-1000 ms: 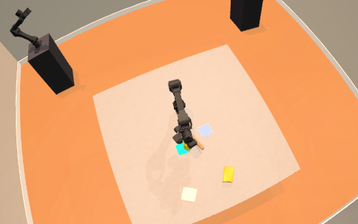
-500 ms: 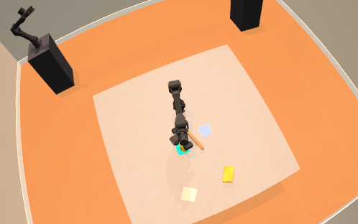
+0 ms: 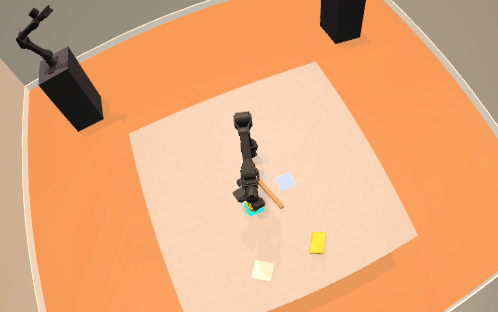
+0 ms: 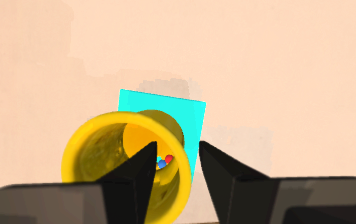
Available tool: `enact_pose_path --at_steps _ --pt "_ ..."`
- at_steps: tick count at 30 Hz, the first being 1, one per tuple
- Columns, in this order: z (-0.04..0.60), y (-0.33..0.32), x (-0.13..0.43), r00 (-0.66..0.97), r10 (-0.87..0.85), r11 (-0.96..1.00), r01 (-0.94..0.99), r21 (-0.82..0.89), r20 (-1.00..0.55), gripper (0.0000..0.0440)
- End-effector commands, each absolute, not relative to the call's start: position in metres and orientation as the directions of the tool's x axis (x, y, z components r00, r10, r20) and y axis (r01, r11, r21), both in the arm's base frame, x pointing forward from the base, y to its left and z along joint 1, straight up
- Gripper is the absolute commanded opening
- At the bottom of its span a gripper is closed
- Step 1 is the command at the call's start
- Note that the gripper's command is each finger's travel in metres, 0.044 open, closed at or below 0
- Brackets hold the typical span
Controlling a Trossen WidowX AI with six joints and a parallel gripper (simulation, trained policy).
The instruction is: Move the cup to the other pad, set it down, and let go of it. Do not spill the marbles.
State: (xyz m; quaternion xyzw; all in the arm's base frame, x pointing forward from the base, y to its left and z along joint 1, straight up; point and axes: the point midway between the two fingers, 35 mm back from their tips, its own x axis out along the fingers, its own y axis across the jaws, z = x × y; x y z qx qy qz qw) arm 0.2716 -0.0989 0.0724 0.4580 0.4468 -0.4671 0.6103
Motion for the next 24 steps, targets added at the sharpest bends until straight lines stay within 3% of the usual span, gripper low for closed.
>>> enact_pose_path --at_steps 1,24 --pt "0.077 -0.1 0.273 0.197 -0.157 0.134 0.975 0.177 -0.968 0.0172" --pt "0.134 -0.104 0.258 0.324 -0.141 0.087 0.945 0.314 -0.935 0.0276"
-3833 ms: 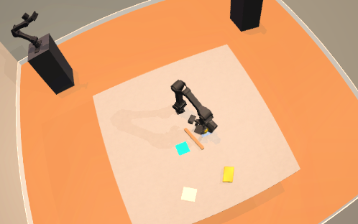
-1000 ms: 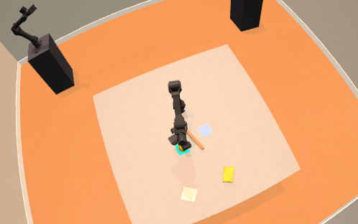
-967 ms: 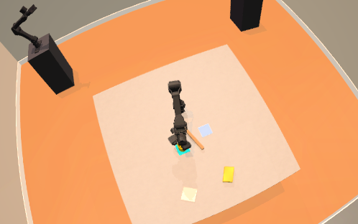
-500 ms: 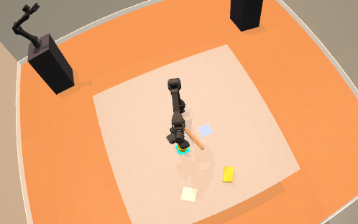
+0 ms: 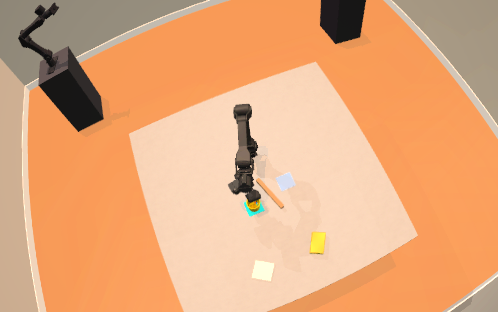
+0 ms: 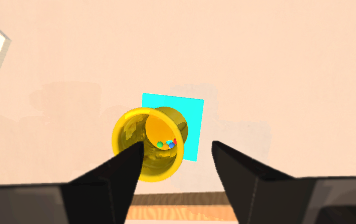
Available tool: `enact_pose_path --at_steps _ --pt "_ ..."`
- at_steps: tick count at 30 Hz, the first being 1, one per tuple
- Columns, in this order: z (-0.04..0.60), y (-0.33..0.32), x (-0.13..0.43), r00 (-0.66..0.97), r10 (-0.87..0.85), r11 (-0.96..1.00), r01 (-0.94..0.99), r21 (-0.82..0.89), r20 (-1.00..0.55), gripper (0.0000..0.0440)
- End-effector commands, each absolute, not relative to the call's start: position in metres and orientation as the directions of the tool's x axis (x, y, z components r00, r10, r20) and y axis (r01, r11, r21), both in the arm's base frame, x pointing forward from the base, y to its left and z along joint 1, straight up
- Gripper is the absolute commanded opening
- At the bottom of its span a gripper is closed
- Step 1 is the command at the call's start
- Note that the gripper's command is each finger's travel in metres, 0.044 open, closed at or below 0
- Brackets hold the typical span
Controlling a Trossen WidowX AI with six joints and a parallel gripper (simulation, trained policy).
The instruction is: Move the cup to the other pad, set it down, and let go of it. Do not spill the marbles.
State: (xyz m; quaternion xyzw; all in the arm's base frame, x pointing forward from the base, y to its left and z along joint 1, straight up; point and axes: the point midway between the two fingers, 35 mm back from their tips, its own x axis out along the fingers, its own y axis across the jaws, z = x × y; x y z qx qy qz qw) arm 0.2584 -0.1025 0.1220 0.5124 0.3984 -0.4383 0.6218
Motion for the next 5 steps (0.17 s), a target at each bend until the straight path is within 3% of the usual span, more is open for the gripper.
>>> enact_pose_path --at_steps 1,5 --pt "0.138 -0.105 0.257 0.331 -0.145 0.085 0.943 0.322 -0.932 0.0286" --pt "0.151 -0.109 0.256 0.349 -0.153 0.07 0.937 0.342 -0.925 0.0369"
